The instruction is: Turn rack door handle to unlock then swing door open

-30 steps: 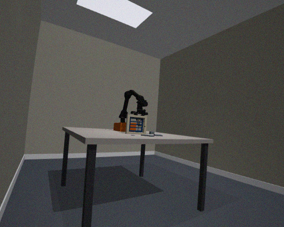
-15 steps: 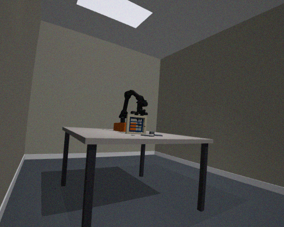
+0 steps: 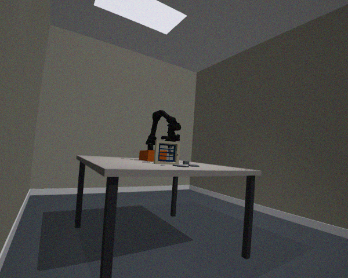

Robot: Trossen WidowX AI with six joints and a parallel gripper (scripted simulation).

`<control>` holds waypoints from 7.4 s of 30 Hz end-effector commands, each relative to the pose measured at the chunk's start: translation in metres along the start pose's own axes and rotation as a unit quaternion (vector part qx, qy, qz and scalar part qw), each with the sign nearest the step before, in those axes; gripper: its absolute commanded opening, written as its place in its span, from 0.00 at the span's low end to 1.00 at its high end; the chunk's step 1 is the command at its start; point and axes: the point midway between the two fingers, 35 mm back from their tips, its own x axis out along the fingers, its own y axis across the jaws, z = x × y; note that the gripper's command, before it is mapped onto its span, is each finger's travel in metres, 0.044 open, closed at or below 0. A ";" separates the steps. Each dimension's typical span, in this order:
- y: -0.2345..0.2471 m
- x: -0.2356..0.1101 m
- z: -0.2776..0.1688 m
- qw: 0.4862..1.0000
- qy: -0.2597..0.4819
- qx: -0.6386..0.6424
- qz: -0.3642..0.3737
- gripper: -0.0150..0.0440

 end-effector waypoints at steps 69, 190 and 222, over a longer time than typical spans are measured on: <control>0.000 0.002 -0.001 0.952 0.002 -0.307 0.001 0.75; -0.007 0.002 -0.049 0.752 0.003 0.659 -0.003 0.29; -0.044 0.002 -0.107 0.888 0.005 0.460 -0.005 0.29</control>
